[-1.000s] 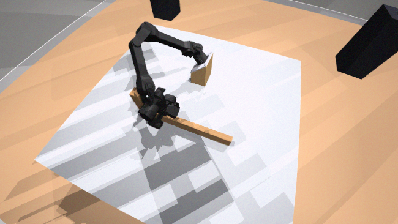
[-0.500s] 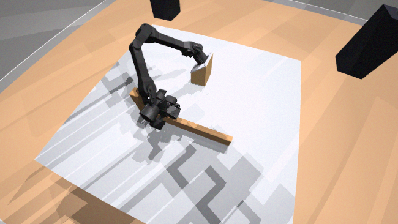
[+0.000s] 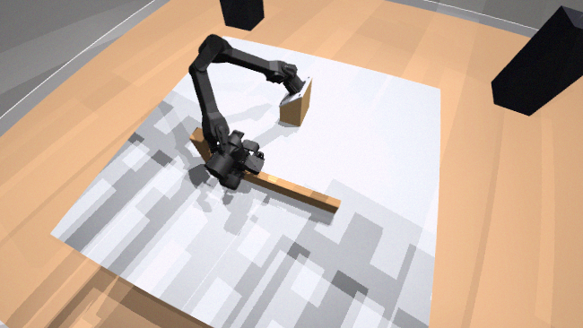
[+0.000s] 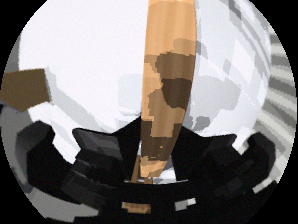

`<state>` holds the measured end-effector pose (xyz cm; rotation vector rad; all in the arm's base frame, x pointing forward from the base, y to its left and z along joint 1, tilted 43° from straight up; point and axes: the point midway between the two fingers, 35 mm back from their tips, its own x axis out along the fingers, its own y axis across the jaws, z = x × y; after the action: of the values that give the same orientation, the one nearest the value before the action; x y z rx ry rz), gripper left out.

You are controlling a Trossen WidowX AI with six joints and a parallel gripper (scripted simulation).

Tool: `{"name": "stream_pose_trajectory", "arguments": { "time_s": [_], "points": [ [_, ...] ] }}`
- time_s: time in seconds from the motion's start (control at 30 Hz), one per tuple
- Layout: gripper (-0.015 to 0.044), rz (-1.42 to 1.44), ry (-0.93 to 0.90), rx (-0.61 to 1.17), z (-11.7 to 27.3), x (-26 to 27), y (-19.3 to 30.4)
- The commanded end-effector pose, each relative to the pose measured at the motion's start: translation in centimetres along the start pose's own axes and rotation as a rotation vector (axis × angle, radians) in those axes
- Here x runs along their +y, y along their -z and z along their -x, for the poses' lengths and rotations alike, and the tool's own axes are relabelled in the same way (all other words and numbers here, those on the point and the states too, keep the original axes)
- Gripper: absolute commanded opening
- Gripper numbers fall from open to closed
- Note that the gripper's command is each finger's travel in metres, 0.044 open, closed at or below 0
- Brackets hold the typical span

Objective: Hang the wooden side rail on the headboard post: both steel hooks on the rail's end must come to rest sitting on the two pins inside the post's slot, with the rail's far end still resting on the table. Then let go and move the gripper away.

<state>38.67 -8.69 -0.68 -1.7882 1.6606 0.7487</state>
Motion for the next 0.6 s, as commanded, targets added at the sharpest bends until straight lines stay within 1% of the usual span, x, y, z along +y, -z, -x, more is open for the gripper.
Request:
{"name": "stream_pose_trajectory", "arguments": {
  "time_s": [0.0,0.57],
  "points": [
    [0.0,0.002,-0.001,0.004,-0.05,0.02,0.02],
    [0.0,0.003,-0.001,0.004,-0.01,0.57,0.02]
  ]
}}
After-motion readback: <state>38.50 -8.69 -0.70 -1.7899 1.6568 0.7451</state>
